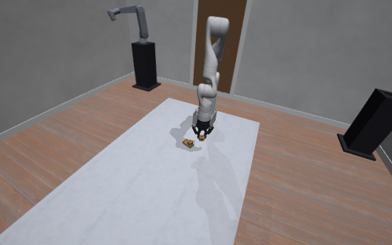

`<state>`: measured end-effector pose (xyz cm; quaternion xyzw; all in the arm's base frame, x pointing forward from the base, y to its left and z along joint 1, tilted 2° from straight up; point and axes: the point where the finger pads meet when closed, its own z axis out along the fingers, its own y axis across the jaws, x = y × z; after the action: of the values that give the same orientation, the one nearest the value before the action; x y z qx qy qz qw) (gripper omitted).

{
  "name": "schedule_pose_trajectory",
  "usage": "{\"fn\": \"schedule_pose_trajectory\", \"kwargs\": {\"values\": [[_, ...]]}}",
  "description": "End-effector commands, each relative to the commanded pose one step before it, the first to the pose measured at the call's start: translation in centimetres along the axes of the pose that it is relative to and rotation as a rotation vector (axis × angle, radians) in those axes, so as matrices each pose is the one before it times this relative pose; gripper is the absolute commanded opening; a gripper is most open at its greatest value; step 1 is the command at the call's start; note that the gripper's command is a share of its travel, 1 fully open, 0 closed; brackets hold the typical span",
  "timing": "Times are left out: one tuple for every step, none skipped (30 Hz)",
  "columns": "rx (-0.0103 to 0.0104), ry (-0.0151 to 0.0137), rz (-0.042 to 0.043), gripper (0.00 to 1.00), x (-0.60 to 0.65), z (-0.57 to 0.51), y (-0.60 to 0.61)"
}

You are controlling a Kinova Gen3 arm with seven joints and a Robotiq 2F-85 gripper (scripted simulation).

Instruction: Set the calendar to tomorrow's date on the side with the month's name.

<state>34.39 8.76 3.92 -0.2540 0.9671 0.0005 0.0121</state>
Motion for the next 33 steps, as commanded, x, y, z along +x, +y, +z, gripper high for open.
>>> {"fn": "schedule_pose_trajectory", "kwargs": {"values": [[0.0009, -0.00259, 0.0068, 0.26, -0.988, 0.095, 2.191], [0.0001, -0.00099, 0.0207, 0.26, -0.204, 0.01, 0.374], [0.00006, -0.00096, 0.01871, 0.26, -0.176, 0.008, 0.346], [0.00003, -0.0009, 0.01667, 0.26, -0.149, 0.007, 0.314], [0.0, -0.00082, 0.01461, 0.26, -0.125, 0.006, 0.28], [-0.00002, -0.00073, 0.01257, 0.26, -0.103, 0.005, 0.244], [-0.00003, -0.00063, 0.01056, 0.26, -0.083, 0.004, 0.207], [-0.00003, -0.00053, 0.00862, 0.26, -0.066, 0.003, 0.17], [-0.00003, -0.00043, 0.00678, 0.26, -0.05, 0.002, 0.135], [-0.00003, -0.00032, 0.00508, 0.26, -0.037, 0.001, 0.102], [0.0, 0.0, 0.0, 0.26, 0.0, 0.0, 0.0], [0.0, 0.0, 0.0, 0.26, 0.0, 0.0, 0.0], [-0.00002, -0.00023, 0.00356, 0.26, -0.025, 0.001, 0.072], [-0.00002, -0.00015, 0.00225, 0.26, -0.016, 0.001, 0.045], [-0.00001, -0.00008, 0.00121, 0.26, -0.008, 0.0, 0.024], [0.0, -0.00003, 0.00046, 0.26, -0.003, 0.0, 0.009], [0.0, 0.0, 0.00007, 0.26, 0.0, 0.0, 0.001], [0.0, 0.0, 0.0, 0.26, 0.0, 0.0, 0.0], [0.0, 0.0, 0.0, 0.26, 0.0, 0.0, 0.0], [0.0, 0.0, 0.0, 0.26, 0.0, 0.0, 0.0], [0.0, 0.0, 0.0, 0.26, 0.0, 0.0, 0.0], [0.0, 0.0, 0.0, 0.26, 0.0, 0.0, 0.0], [0.0, 0.0, 0.0, 0.26, 0.0, 0.0, 0.0], [0.0, 0.0, 0.0, 0.26, 0.0, 0.0, 0.0], [0.0, 0.0, 0.0, 0.26, 0.0, 0.0, 0.0], [0.0, 0.0, 0.0, 0.26, 0.0, 0.0, 0.0], [0.00001, 0.00001, 0.00001, 0.26, 0.0, 0.002, 0.0], [0.0, 0.0, 0.0, 0.26, 0.0, 0.0, 0.0], [0.0, 0.0, 0.0, 0.26, 0.0, 0.0, 0.0], [0.00004, 0.00008, 0.00006, 0.26, 0.0, 0.015, 0.0], [0.0001, 0.0002, 0.00015, 0.26, -0.001, 0.037, 0.0], [0.00019, 0.00037, 0.00027, 0.26, -0.001, 0.069, 0.0], [0.00029, 0.00057, 0.00042, 0.26, -0.001, 0.107, 0.0]]}}
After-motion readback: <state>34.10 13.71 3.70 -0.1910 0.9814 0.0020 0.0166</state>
